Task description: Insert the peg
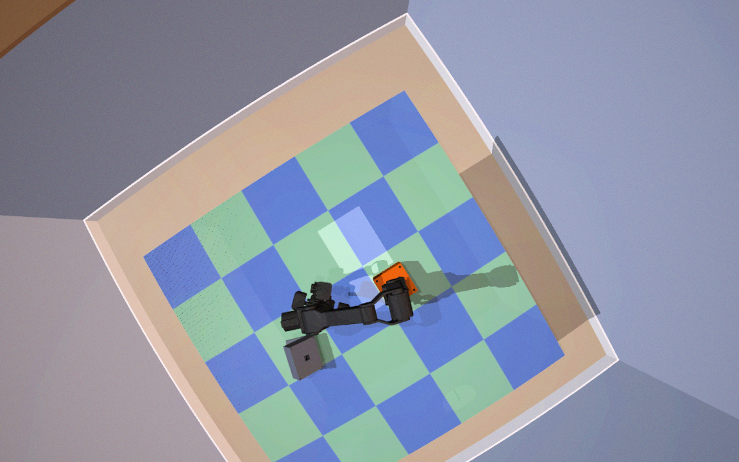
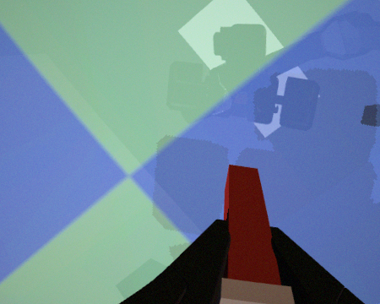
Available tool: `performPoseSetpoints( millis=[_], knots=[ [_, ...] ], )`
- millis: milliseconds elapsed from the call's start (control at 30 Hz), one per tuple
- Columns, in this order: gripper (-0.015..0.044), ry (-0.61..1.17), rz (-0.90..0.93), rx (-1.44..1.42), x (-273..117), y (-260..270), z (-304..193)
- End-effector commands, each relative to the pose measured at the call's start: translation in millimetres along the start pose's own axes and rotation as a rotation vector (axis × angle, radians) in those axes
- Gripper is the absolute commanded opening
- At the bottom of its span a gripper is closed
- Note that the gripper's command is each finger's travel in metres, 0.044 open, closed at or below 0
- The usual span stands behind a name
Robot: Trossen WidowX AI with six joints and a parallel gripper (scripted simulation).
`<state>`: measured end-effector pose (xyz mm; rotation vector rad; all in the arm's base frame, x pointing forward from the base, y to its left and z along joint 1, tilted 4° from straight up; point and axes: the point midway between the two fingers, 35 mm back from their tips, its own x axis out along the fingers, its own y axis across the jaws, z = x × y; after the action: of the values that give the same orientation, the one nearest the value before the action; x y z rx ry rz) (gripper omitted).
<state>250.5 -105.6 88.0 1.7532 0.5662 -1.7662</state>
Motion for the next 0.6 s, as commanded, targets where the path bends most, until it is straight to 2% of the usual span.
performPoseSetpoints(
  millis=[0, 567],
  knots=[
    [0.0000, -0.004, 0.022, -0.010, -0.9, 0.7, -3.1],
    [0.0000, -0.006, 0.095, -0.079, -1.6, 0.1, -22.4]
  ],
)
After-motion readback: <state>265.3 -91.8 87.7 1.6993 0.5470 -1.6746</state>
